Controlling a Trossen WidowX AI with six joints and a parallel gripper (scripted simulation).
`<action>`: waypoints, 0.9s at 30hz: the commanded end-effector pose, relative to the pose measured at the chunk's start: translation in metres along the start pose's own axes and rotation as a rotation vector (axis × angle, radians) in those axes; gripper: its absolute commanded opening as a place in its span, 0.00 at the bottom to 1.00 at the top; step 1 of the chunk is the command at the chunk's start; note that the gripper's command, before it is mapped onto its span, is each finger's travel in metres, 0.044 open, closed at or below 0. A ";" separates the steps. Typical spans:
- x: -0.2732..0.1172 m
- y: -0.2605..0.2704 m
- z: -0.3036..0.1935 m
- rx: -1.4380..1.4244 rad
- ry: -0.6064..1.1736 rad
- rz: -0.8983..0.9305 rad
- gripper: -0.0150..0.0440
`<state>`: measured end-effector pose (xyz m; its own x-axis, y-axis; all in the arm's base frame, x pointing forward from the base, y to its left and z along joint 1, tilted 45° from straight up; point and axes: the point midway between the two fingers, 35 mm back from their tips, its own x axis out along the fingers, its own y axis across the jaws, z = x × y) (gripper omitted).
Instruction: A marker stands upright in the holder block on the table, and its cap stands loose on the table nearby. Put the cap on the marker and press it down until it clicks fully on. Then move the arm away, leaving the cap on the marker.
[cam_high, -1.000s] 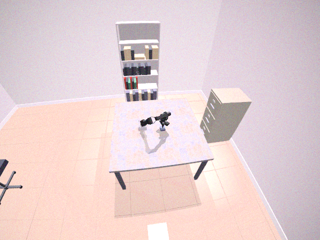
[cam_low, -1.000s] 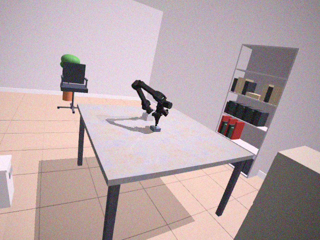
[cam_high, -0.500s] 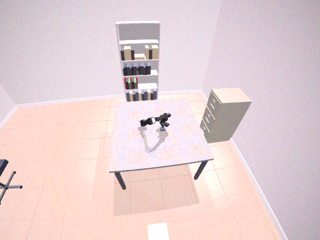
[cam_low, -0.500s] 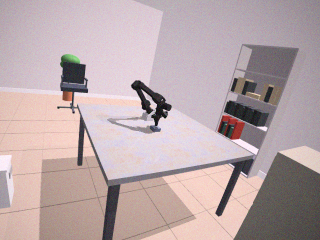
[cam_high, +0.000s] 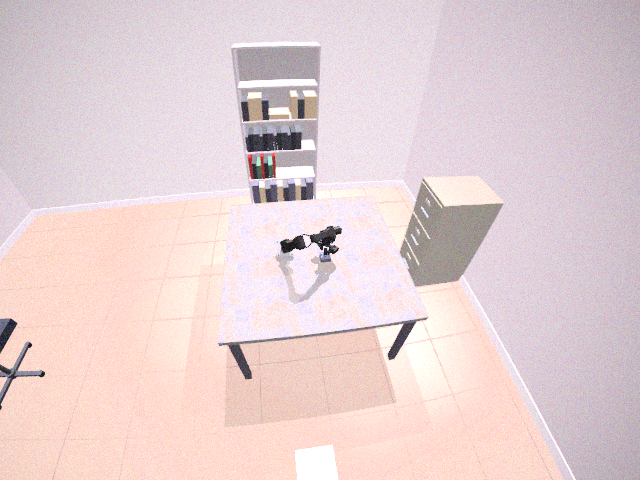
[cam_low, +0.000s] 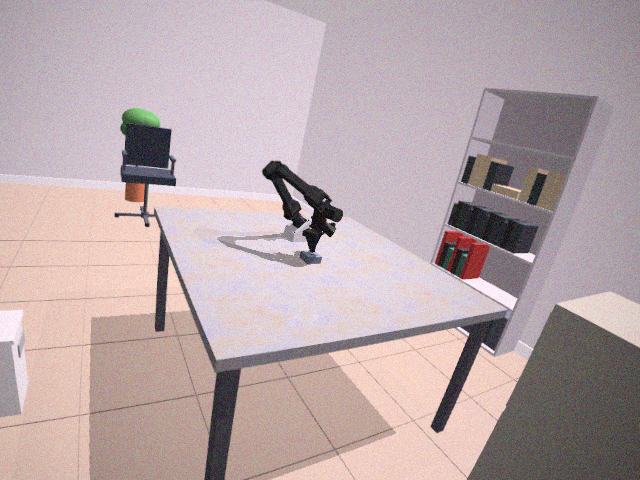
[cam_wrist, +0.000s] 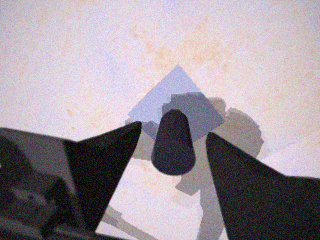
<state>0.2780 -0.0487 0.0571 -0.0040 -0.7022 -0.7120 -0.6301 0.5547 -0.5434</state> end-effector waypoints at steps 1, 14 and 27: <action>0.000 0.000 0.000 0.000 0.000 -0.001 0.88; -0.075 0.001 0.001 -0.001 -0.001 0.003 1.00; -0.066 0.001 0.001 0.705 0.000 -0.001 0.47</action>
<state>0.2796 0.0003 0.1052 -0.0015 -0.6993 -0.7149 -0.0887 0.7122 -0.6964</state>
